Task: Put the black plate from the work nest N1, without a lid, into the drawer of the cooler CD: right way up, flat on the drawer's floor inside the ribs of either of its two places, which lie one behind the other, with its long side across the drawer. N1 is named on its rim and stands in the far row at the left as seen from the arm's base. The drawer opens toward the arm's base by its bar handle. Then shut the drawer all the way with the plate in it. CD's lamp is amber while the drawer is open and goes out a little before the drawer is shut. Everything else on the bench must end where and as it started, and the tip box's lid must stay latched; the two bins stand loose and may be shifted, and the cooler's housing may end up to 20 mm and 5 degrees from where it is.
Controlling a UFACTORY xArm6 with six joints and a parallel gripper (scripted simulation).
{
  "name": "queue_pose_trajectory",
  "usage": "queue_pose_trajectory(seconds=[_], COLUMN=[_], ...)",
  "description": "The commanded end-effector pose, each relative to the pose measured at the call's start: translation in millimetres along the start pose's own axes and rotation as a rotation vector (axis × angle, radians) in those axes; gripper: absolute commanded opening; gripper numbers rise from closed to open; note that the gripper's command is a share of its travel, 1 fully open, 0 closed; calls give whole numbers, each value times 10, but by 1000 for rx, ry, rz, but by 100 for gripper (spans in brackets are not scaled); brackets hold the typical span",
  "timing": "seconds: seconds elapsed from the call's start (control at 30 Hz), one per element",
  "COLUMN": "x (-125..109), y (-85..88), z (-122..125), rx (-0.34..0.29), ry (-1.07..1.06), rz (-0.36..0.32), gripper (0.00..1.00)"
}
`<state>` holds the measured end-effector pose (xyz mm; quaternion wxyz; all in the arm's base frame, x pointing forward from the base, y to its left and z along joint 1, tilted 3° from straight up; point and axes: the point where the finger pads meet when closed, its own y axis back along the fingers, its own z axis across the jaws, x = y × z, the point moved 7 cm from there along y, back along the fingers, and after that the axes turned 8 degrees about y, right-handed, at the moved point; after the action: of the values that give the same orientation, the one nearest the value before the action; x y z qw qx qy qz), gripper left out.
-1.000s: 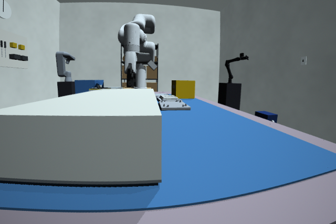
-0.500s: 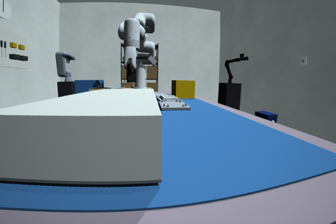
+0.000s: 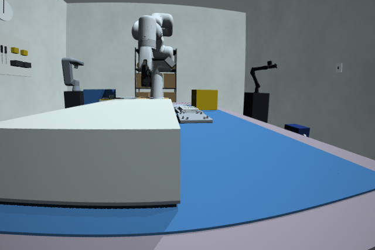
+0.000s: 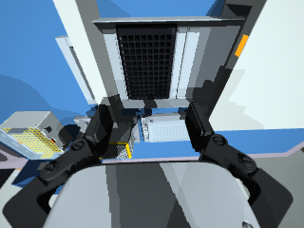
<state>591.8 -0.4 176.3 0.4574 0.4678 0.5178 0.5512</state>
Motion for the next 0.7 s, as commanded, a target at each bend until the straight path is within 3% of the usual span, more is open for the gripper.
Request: queue_pose_trajectory(seconds=[0.0, 0.57, 0.6, 0.67], x=[-1, -1, 6, 20], y=[77, 240, 232, 217], z=[10, 10, -39, -138], rx=[-5, -5, -5, -5], ry=[0, 0, 0, 0], rz=[-1, -1, -1, -1], gripper=[100, 100, 0, 0])
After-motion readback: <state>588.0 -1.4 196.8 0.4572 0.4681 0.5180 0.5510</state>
